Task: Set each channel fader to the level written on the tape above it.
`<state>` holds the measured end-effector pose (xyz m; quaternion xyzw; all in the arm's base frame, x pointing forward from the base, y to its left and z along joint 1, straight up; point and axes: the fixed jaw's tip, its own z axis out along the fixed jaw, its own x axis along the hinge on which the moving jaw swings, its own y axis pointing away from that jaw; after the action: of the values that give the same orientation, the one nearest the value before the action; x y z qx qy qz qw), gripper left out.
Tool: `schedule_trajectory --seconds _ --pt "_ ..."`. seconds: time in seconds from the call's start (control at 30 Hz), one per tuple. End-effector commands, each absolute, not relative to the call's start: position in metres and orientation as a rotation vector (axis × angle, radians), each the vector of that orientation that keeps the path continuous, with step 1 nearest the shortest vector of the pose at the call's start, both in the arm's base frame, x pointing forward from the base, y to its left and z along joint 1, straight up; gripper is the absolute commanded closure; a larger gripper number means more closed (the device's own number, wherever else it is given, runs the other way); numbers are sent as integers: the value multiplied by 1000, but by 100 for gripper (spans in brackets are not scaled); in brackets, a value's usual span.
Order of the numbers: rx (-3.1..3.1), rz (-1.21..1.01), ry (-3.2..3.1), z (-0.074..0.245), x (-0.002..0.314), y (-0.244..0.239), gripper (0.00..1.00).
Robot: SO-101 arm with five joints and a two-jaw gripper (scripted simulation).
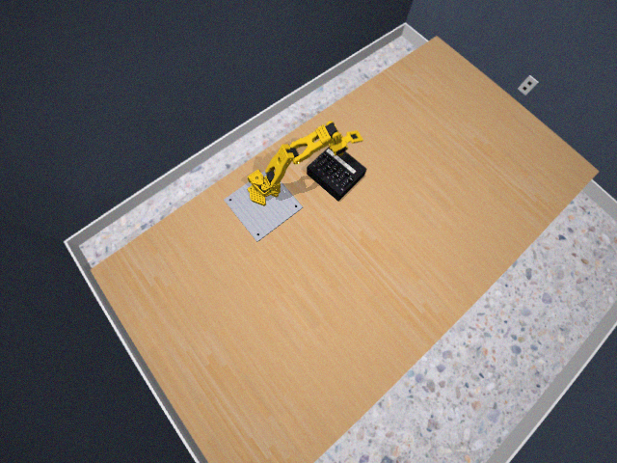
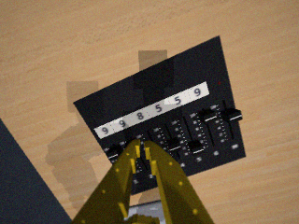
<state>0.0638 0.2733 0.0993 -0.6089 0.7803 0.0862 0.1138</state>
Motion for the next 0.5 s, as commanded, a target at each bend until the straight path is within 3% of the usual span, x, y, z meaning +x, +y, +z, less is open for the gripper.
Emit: schedule_trajectory --seconds 0.0,0.47 --pt "-1764 240 2328 96 65 272 100" --pt "-1480 262 2556 100 63 265 100"
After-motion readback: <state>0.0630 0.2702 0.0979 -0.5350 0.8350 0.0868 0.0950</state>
